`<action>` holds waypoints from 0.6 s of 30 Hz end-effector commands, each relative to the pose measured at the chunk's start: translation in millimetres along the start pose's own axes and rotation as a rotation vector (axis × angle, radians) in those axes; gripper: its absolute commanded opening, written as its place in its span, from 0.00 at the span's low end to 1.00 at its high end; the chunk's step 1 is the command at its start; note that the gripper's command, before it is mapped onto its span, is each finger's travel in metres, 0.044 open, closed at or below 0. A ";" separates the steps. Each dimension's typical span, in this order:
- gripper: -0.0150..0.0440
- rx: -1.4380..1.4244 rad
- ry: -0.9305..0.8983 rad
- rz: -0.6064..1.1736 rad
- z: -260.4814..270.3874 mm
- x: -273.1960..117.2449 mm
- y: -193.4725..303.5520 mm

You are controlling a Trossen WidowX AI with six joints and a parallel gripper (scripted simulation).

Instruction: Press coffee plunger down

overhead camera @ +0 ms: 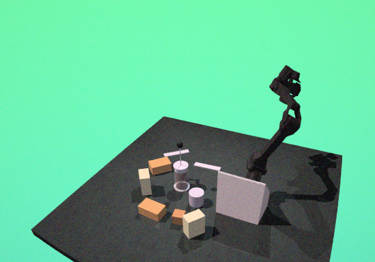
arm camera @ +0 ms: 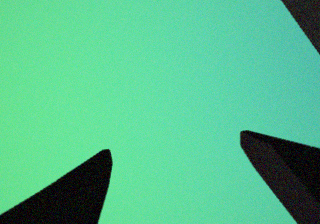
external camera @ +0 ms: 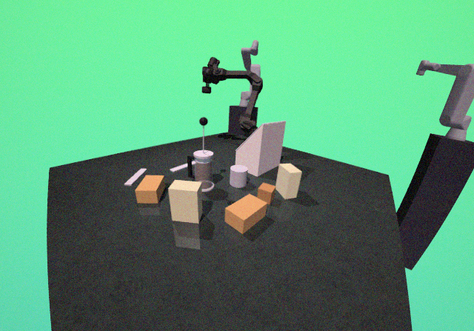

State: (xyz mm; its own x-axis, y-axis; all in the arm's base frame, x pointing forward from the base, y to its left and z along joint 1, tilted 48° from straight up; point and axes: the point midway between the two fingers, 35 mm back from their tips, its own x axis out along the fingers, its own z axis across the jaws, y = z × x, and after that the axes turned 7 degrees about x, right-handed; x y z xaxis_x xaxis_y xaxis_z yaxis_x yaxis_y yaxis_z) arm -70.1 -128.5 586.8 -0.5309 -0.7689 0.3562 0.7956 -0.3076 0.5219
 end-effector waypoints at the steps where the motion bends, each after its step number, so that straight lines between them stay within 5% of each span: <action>1: 0.98 -0.007 0.006 0.006 -2.2 0.3 1.9; 12: 1.00 -0.173 0.174 0.276 -79.9 -14.2 77.8; 18: 1.00 -0.444 0.277 0.519 -146.7 -60.8 132.8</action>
State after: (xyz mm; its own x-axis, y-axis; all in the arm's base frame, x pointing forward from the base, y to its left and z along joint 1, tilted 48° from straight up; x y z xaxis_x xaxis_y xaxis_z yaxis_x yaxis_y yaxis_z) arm 68.0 -199.4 540.7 -0.1209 -0.9542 0.2736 0.9889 -0.0919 0.1167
